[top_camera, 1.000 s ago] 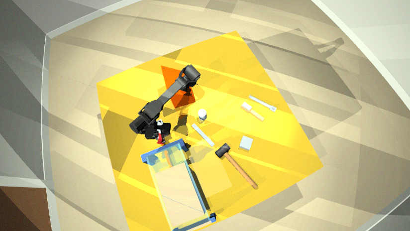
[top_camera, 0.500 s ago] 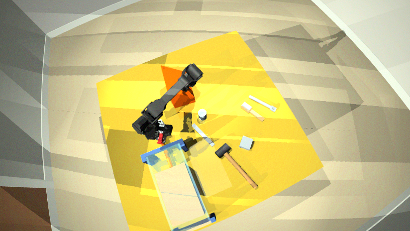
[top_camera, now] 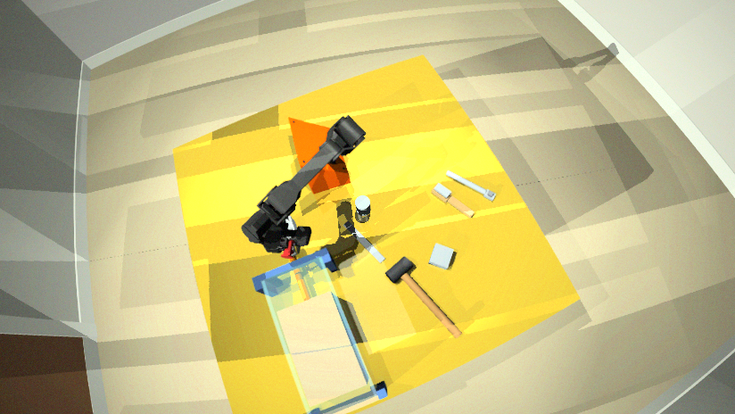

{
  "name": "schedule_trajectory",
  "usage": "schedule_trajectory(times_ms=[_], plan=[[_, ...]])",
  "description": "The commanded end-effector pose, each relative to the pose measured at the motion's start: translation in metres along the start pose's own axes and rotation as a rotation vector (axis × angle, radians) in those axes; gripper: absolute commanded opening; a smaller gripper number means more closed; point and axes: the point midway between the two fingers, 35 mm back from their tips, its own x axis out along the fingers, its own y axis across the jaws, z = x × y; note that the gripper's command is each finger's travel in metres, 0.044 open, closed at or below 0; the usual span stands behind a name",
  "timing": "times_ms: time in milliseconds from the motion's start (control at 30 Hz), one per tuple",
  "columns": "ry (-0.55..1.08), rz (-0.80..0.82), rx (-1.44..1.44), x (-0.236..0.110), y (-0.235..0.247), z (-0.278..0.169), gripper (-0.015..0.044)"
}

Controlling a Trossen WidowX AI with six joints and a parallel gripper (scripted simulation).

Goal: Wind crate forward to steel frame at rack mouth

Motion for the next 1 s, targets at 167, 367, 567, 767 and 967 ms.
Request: schedule_trajectory(times_ms=[167,367,567,767,967], plan=[[0.006,0.007,0.011,0.016,0.0,-0.01,0.044],[0.006,0.007,0.011,0.025,0.0,-0.014,0.044],[0.007,0.008,0.011,0.033,0.001,-0.019,0.044],[0.007,0.009,0.011,0.04,0.001,-0.024,0.044],[0.007,0.009,0.011,0.04,0.001,-0.024,0.044]])
